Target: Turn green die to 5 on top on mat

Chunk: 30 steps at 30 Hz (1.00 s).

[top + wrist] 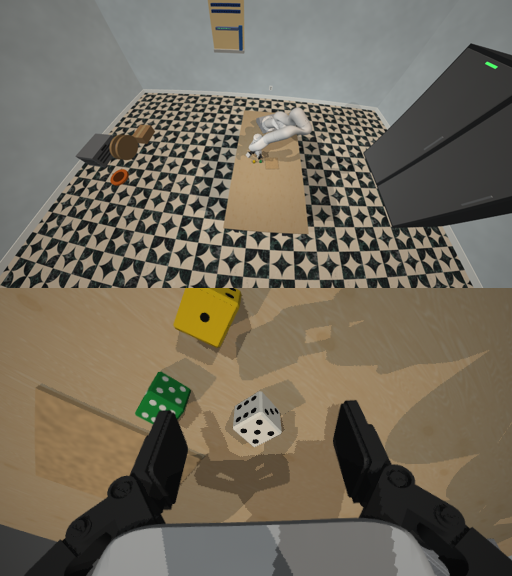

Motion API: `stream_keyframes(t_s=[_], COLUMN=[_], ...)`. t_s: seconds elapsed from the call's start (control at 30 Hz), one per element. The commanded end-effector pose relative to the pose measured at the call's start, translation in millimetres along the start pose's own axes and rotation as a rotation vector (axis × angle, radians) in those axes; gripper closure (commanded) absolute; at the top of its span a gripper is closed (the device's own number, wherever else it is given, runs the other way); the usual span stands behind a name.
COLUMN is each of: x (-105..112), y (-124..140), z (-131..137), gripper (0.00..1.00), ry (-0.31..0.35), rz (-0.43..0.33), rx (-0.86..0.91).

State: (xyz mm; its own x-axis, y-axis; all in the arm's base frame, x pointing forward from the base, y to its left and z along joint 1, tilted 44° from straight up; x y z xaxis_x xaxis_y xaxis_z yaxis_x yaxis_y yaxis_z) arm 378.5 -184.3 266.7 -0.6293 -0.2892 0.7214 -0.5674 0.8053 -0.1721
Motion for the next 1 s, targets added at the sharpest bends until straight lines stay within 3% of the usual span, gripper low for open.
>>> stream_keyframes(t_s=[0.0,0.4,0.97], x=[0,0,0], y=[-2,-15,-17], z=[-6,-56,-62], gripper=[0.0,0.0,0.0], ry=[0.0,0.0,0.0], rz=[0.001,0.001,0.001], rx=[0.001,0.001,0.001])
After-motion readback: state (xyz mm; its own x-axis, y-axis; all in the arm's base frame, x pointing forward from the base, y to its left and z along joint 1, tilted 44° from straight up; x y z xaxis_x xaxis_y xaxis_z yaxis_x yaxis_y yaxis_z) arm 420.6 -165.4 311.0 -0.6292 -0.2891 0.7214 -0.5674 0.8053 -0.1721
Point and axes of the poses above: the point where the finger pads meet when closed, its own x axis back along the fingers, its own z axis across the jaws, y = z × x, the point moved 3 cm from there along x, back along the fingers, and after that the axes turned 4 degrees about -x, right-handed, at the moved point
